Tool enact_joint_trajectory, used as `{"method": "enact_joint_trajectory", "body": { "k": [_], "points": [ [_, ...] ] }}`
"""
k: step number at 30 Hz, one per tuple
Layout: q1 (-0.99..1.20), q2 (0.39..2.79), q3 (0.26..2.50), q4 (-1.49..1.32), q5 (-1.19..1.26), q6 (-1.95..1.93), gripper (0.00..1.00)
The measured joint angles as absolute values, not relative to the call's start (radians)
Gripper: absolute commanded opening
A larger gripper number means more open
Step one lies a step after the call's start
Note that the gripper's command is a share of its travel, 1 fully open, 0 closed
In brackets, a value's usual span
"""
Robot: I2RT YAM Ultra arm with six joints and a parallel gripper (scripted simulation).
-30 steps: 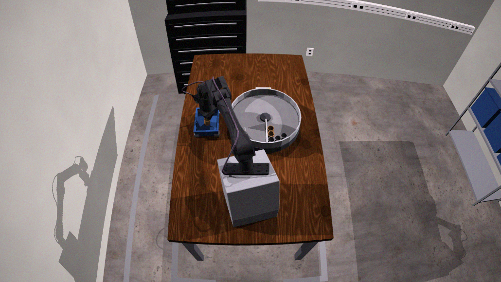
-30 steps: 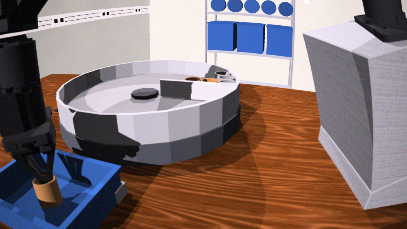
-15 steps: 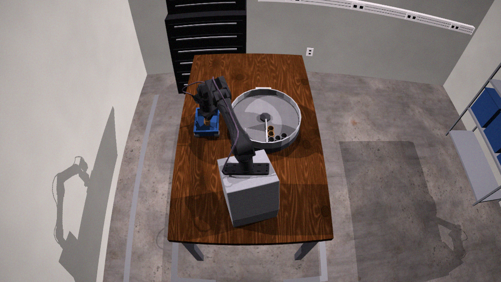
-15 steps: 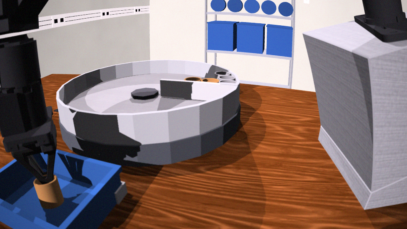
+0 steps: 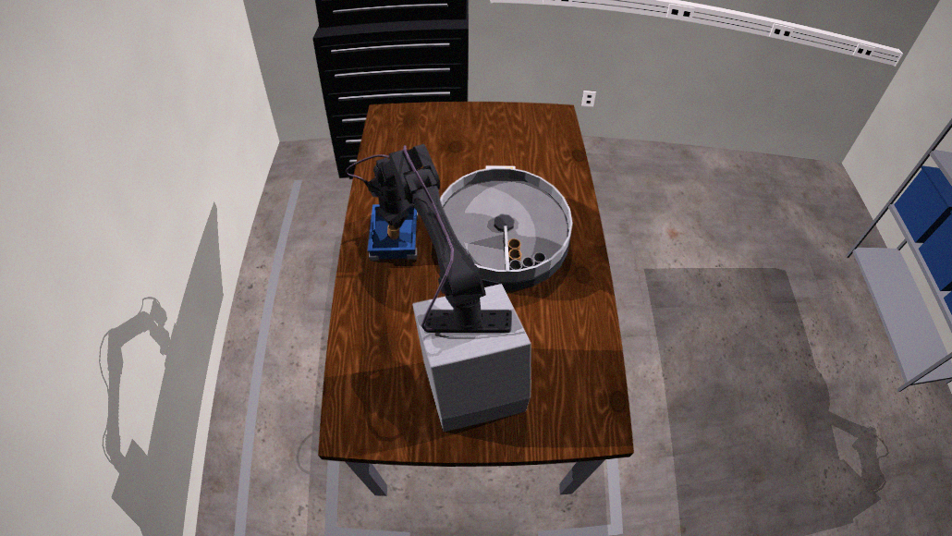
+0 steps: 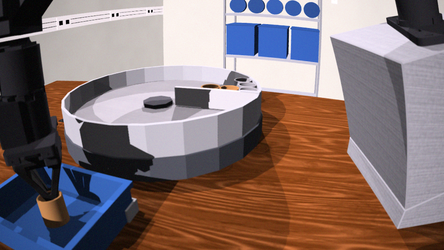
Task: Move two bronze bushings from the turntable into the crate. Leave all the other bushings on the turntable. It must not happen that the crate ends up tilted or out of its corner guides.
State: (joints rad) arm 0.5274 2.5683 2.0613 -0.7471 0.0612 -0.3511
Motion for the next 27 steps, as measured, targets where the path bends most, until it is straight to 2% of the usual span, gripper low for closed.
{"method": "enact_joint_trajectory", "body": {
  "k": [10,11,27],
  "points": [
    [0.527,2.568,2.061,-0.747,0.061,-0.351,0.00],
    [0.527,2.568,2.061,-0.747,0.061,-0.351,0.16],
    [0.527,2.568,2.061,-0.747,0.060,-0.352,0.16]
  ]
}}
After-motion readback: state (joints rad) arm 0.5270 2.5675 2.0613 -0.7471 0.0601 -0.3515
